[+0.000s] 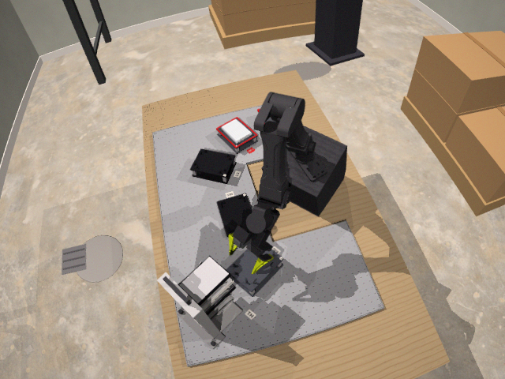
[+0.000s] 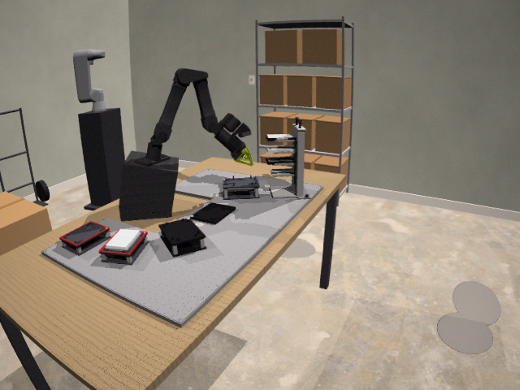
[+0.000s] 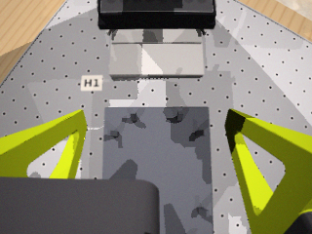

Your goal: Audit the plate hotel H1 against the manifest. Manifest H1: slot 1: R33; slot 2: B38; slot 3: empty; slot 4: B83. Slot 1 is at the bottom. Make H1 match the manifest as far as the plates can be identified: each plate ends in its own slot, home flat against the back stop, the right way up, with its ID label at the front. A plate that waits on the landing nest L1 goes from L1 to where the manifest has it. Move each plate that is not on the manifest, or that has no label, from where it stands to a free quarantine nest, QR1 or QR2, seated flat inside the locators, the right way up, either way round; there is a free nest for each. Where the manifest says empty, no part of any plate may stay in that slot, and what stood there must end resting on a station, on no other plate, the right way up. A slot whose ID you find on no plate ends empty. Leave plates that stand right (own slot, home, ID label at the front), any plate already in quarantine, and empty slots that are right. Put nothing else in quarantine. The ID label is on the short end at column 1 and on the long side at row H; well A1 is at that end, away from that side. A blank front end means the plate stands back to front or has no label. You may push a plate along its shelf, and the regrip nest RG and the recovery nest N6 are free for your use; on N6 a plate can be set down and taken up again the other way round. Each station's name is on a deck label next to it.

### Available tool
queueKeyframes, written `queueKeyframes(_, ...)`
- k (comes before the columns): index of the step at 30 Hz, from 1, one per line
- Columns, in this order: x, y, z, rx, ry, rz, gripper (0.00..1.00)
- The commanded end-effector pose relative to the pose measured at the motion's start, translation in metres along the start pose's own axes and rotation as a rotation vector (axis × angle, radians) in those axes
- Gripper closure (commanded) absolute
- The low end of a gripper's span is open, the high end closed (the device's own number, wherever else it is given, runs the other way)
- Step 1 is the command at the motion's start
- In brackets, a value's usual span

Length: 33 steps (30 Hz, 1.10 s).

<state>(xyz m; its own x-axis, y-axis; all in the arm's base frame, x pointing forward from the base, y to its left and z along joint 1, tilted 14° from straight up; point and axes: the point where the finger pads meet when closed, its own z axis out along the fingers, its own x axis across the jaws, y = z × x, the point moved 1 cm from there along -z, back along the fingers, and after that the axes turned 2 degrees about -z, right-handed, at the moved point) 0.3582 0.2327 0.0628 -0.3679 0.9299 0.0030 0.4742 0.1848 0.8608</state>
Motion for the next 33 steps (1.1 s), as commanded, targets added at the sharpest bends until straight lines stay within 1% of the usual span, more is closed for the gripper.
queueKeyframes(1, -0.002, 0.006, 0.007, 0.006, -0.005, -0.002, 0.0)
queueKeyframes(33, -0.004, 0.033, 0.034, 0.005, -0.006, -0.001, 0.0)
